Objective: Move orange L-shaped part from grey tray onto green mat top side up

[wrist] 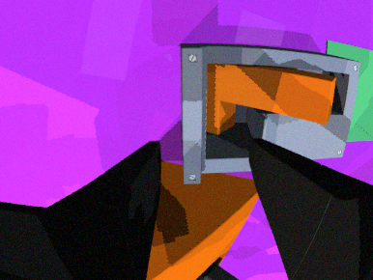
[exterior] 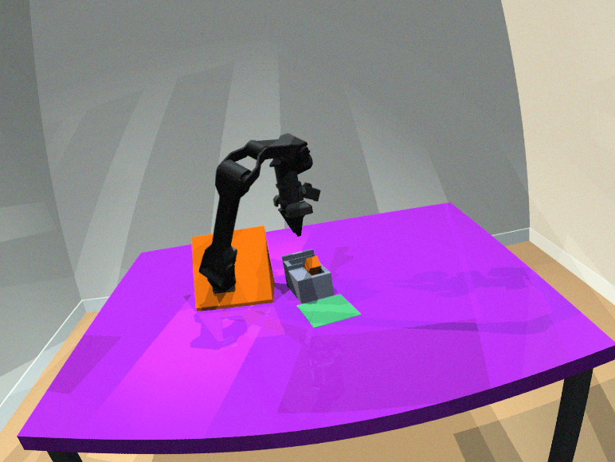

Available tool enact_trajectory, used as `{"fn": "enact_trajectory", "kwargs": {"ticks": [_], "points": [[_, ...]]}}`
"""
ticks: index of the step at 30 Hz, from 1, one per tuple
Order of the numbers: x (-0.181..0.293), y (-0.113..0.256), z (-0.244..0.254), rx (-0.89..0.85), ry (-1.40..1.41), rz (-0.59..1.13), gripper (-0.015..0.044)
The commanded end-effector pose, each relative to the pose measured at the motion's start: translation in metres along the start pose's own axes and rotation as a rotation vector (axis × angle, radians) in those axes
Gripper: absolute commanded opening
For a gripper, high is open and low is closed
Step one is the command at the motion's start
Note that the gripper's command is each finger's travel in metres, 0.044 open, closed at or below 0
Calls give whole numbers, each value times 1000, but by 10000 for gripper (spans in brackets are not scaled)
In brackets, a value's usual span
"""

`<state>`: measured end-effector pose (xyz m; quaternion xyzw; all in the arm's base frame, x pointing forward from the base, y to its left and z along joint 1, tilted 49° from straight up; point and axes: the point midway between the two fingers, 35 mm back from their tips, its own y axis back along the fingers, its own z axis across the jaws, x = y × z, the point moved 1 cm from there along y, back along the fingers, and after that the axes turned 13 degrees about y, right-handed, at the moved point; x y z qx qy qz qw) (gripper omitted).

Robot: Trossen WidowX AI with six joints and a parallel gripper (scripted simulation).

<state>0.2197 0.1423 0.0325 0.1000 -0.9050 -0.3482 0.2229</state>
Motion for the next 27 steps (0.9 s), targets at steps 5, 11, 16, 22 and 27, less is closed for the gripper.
{"fn": "enact_trajectory", "kwargs": {"ticks": [5,11,16,22,27], "points": [[-1,1,-5,0,-98,-2,259],[1,3,-32,2,-655,5,280],[5,4,-59,10,-1195,11,280],[9,4,-77,19,-1571,13,280],[9,4,-77,19,-1571,13,280]]}}
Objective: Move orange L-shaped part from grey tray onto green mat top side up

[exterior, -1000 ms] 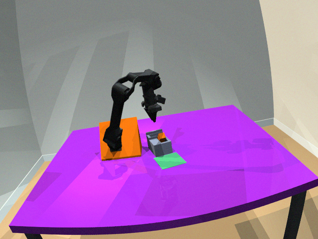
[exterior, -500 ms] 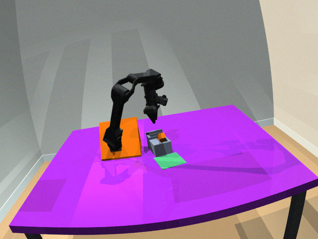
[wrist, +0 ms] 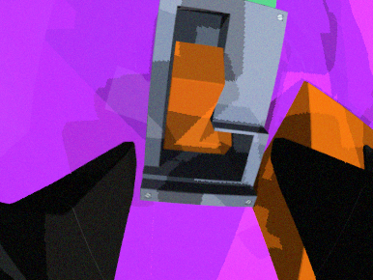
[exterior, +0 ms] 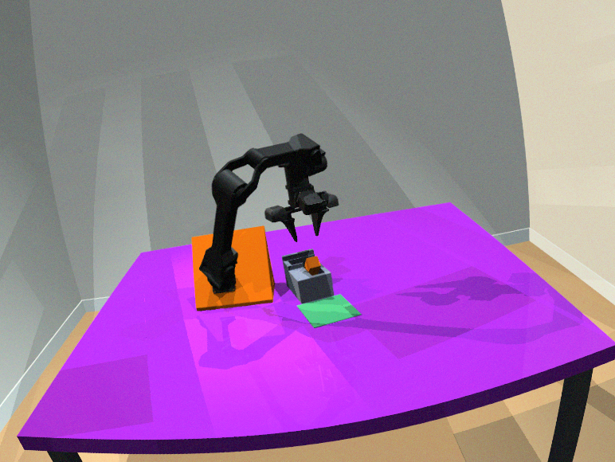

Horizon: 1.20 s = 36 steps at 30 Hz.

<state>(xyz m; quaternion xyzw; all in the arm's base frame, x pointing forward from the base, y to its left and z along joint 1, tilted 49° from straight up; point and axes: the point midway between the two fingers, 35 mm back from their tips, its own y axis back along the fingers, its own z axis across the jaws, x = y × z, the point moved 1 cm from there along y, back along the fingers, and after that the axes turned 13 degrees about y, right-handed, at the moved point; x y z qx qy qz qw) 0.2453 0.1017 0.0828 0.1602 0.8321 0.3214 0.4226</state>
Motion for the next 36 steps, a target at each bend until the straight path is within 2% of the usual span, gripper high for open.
{"fn": "enact_trajectory", "kwargs": {"ticks": [1,6,12,36], "points": [[-8,1,-2,0,-140,-8,280],[-8,-5,-2,-1,-140,-8,280],[-9,-29,-2,-1,-141,-9,280],[-9,-63,-2,-1,-141,-9,280]]}}
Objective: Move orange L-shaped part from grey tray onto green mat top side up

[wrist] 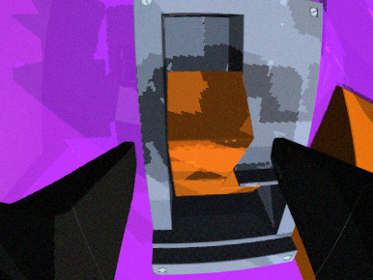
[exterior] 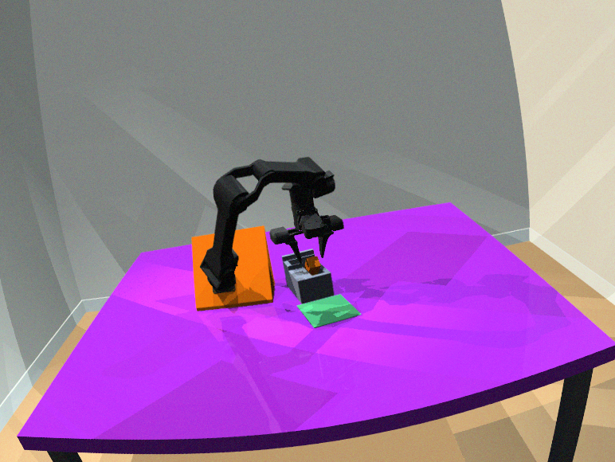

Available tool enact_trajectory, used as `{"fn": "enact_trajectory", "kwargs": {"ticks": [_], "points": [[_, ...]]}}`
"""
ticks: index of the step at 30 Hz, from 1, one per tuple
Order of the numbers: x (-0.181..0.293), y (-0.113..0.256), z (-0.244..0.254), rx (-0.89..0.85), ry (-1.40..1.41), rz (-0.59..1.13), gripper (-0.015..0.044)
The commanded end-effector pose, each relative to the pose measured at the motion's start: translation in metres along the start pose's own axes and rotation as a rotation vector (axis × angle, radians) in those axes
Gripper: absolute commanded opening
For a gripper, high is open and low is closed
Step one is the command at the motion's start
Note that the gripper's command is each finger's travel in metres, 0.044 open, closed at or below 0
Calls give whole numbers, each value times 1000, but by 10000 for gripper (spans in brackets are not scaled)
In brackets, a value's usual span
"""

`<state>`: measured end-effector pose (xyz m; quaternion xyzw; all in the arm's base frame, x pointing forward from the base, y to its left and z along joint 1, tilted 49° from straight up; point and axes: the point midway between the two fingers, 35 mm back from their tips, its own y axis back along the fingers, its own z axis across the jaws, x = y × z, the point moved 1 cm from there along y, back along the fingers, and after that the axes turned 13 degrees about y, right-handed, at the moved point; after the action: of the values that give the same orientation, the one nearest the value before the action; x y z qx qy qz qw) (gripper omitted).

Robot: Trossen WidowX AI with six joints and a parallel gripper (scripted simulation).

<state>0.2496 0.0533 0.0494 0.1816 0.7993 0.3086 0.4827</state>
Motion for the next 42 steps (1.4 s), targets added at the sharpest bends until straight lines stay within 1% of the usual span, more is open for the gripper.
{"fn": "enact_trajectory", "kwargs": {"ticks": [1,11,16,26,29,42], "points": [[-1,-7,0,-1,5,-6,280],[-1,-20,-1,0,4,-7,280],[0,-17,-1,2,0,-1,149],[0,-17,-1,2,0,-1,82],[0,-17,-1,2,0,-1,3],[0,-7,-1,1,2,-3,0]]}}
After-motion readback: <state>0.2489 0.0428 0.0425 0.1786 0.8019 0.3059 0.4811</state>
